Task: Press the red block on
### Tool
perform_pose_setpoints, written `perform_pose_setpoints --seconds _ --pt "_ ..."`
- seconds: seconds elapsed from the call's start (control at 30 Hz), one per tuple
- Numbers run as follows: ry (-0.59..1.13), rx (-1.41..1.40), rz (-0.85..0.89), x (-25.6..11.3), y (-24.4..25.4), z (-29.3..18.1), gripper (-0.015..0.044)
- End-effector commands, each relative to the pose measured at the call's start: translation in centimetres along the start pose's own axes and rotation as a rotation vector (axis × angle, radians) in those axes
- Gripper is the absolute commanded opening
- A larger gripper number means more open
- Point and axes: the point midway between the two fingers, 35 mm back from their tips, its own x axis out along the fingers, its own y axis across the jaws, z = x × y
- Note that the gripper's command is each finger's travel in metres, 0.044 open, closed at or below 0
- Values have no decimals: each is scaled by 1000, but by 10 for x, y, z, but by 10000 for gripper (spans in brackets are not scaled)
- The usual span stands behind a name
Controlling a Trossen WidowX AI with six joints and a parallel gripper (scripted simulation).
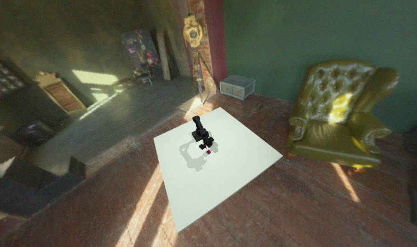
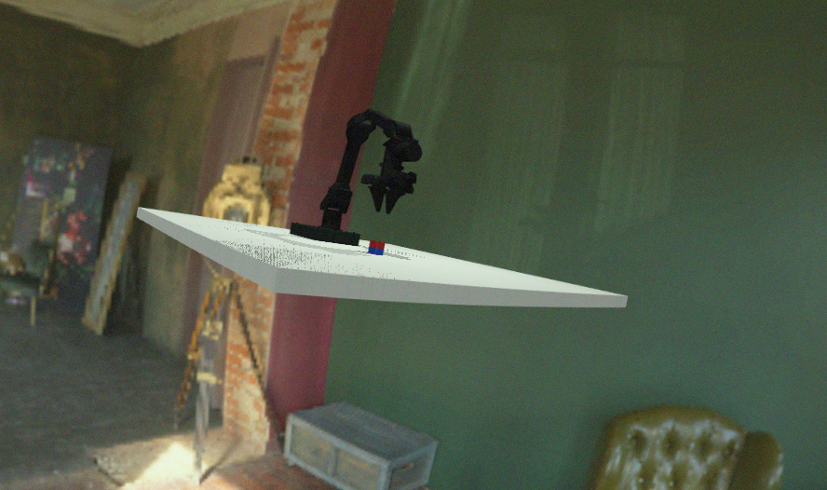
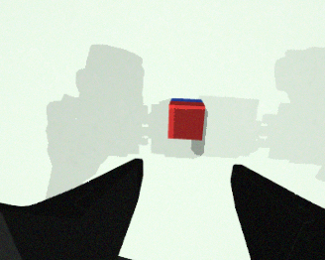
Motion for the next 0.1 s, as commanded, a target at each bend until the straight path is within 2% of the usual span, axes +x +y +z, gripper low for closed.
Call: perform_pose_setpoints --seconds 0.0,0.07 --pt "-5 -2 -4 -3 -1 1 220" --pt "-5 -2 -4 -3 -1 1 220"
